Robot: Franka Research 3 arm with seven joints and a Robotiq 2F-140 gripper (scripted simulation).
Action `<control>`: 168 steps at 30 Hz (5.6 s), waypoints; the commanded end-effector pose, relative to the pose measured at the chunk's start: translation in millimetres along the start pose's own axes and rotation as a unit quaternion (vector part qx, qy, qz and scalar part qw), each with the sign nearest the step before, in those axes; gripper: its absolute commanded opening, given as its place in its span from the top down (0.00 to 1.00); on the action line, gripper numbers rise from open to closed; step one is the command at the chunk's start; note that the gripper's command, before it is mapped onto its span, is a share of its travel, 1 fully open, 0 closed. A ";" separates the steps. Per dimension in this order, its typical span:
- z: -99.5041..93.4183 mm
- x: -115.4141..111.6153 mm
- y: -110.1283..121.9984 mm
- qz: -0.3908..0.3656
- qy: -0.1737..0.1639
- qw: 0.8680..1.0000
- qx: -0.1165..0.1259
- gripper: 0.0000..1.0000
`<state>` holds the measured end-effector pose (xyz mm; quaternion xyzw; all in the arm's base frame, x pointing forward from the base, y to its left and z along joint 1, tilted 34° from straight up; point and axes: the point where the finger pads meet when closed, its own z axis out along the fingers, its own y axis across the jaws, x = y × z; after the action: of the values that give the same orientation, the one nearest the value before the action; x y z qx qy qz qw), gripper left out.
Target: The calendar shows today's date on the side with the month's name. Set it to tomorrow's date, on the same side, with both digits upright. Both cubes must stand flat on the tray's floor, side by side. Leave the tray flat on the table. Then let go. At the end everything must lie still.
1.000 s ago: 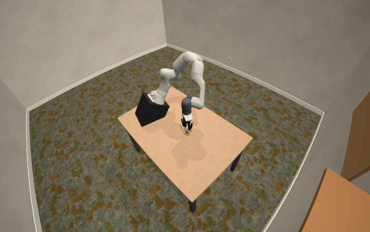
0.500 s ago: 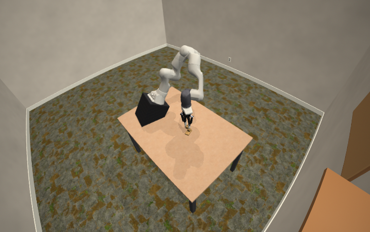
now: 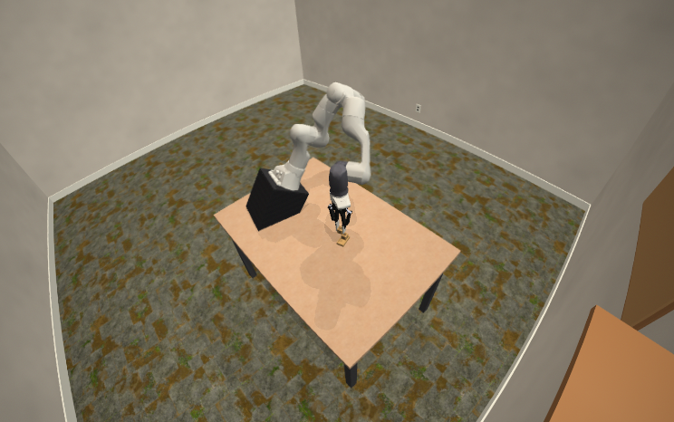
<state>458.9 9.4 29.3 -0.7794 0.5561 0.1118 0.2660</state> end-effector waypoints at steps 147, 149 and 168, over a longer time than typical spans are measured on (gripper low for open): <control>105.1 128.1 30.3 -0.470 -0.002 0.883 0.001 0.83; 105.1 128.2 30.3 -0.470 -0.002 0.883 0.001 0.83; 105.1 130.7 30.0 -0.470 -0.002 0.883 0.001 0.83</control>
<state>490.1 -44.2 -128.1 -0.9489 0.1235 -0.0244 0.2895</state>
